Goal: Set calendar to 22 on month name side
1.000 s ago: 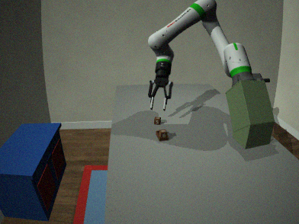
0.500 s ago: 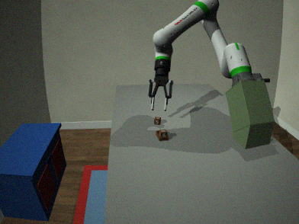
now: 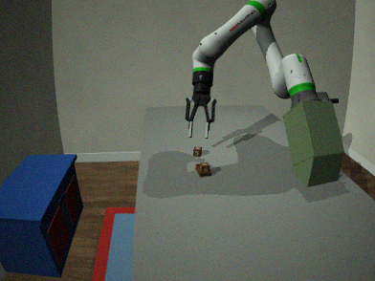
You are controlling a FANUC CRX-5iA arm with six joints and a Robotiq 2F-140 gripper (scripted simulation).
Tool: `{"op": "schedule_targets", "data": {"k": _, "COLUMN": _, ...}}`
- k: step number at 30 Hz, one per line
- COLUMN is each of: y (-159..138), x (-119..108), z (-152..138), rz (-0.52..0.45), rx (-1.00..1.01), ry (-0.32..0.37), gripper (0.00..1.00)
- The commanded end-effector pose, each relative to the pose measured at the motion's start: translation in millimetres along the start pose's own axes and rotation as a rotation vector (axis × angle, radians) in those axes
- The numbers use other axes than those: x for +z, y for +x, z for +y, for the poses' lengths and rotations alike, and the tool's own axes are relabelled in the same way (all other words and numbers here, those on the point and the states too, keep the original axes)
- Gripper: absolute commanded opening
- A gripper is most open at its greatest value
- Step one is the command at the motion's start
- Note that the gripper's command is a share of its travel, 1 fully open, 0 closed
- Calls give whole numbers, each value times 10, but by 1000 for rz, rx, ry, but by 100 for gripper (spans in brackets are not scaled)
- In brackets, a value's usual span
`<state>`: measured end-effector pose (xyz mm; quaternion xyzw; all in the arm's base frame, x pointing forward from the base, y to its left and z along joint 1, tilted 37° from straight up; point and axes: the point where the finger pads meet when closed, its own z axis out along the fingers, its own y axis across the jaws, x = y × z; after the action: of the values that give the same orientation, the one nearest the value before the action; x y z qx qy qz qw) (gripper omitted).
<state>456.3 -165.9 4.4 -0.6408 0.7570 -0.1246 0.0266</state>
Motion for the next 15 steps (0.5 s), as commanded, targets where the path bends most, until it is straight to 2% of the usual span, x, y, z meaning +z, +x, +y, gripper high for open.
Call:
{"op": "schedule_targets", "data": {"k": 1, "y": 12, "x": 13, "z": 28, "rz": 79, "rx": 4, "ry": -13, "gripper": 41}}
{"op": "schedule_targets", "data": {"k": 8, "y": -38, "x": -6, "z": -17, "rz": 220, "rx": 2, "ry": 9, "gripper": 41}}
{"op": "schedule_targets", "data": {"k": 15, "y": -80, "x": -5, "z": -24, "rz": 230, "rx": 2, "ry": 12, "gripper": 41}}
